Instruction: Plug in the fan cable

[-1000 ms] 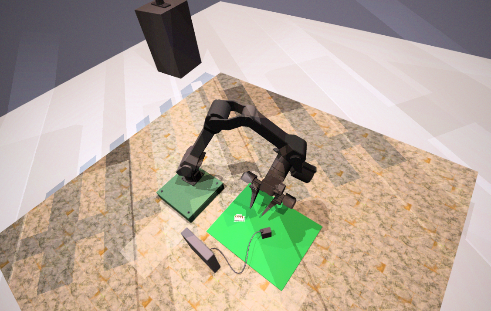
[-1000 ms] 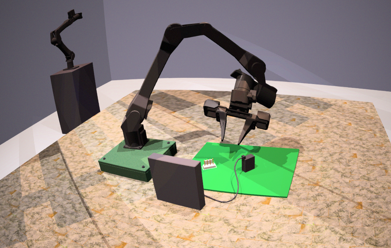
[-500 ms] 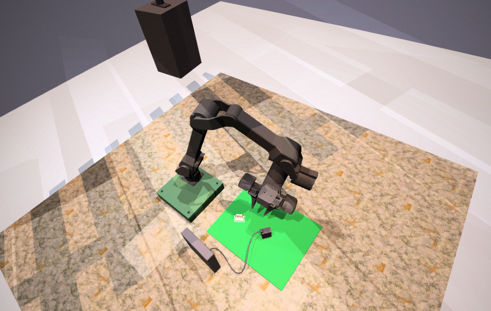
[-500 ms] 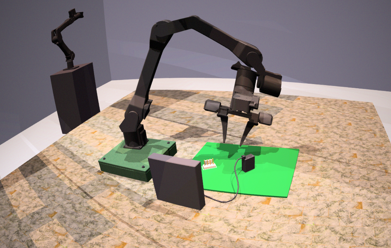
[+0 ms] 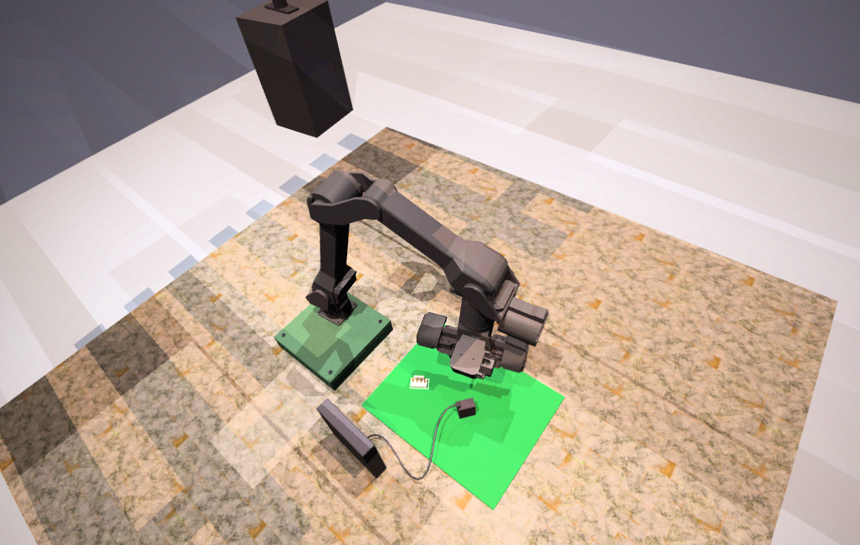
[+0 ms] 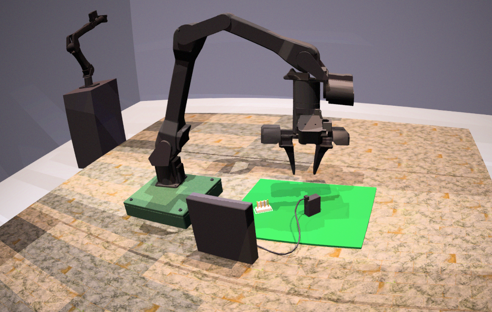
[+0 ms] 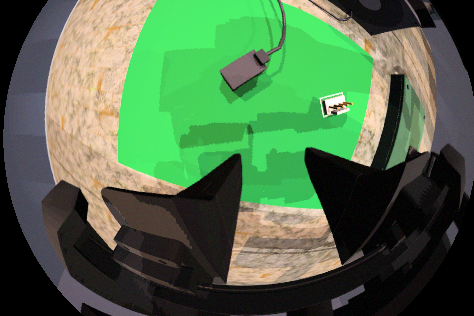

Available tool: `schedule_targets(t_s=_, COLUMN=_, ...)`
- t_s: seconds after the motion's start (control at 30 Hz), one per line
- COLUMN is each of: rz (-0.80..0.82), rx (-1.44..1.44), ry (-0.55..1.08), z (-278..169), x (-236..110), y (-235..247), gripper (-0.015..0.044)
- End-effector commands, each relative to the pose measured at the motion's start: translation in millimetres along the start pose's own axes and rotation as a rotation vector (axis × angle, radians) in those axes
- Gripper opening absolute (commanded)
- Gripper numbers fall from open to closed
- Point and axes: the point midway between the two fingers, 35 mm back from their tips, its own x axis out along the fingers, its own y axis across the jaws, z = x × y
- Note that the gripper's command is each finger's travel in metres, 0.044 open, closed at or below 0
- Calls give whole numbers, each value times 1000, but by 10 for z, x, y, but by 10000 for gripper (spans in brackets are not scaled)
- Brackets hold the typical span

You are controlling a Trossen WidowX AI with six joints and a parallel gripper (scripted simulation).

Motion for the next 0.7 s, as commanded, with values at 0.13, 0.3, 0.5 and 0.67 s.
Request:
schedule_targets(t_s=0.13, rz=51, rx=-27, ry=45, z=20, x=-57, y=40, gripper=205)
schedule_targets(t_s=0.3, rz=58, rx=-88, ry=49, z=40, x=-86, y=50, gripper=336)
schedule_targets(t_s=0.5, rz=85, rx=-604, ry=40, z=213, x=-304, y=88, gripper=440)
schedule_targets(t_s=0.67, rz=109, rx=-1049, ry=24, z=361, x=-492, y=97, gripper=440)
